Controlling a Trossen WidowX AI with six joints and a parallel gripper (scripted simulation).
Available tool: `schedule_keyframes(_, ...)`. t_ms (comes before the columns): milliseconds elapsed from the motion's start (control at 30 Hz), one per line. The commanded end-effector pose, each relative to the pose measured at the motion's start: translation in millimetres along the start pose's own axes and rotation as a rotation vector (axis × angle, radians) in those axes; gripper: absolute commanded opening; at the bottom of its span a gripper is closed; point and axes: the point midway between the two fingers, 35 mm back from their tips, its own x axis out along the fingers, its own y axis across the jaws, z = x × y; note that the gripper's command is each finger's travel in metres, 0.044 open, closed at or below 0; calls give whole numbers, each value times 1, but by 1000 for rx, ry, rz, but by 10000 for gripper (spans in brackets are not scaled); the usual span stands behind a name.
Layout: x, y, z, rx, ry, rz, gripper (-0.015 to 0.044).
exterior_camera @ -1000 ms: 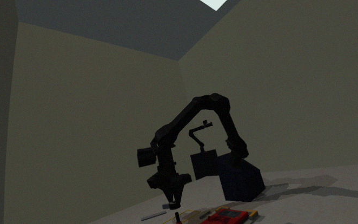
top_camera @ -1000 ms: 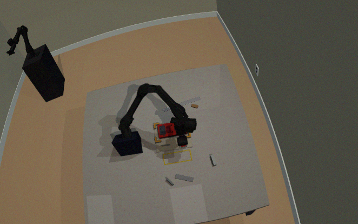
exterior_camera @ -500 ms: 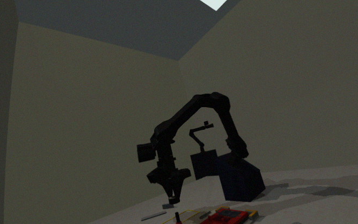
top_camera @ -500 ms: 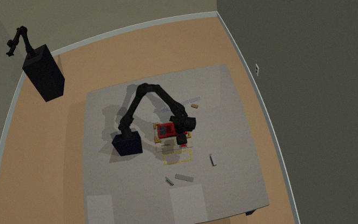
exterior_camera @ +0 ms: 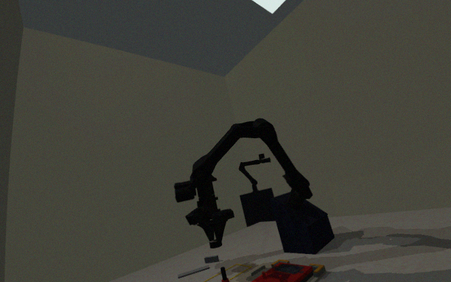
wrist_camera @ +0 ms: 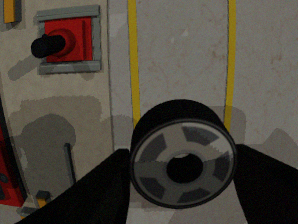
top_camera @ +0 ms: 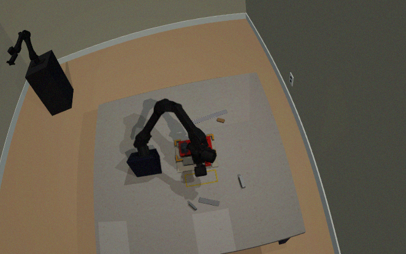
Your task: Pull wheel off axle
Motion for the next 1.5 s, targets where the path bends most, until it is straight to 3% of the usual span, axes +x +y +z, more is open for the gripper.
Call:
schedule_keyframes(0,0,-17,-14,-3,3,1,0)
schedule_keyframes(467,24,-17,-14,-3,2,2,0)
schedule_keyframes(867,101,-16,-14,-3,2,6,0)
schedule_keyframes(1100,106,-15,-15,-3,2,7,0)
schedule_keyframes(1467,100,-15,-15,-5,9,5,289)
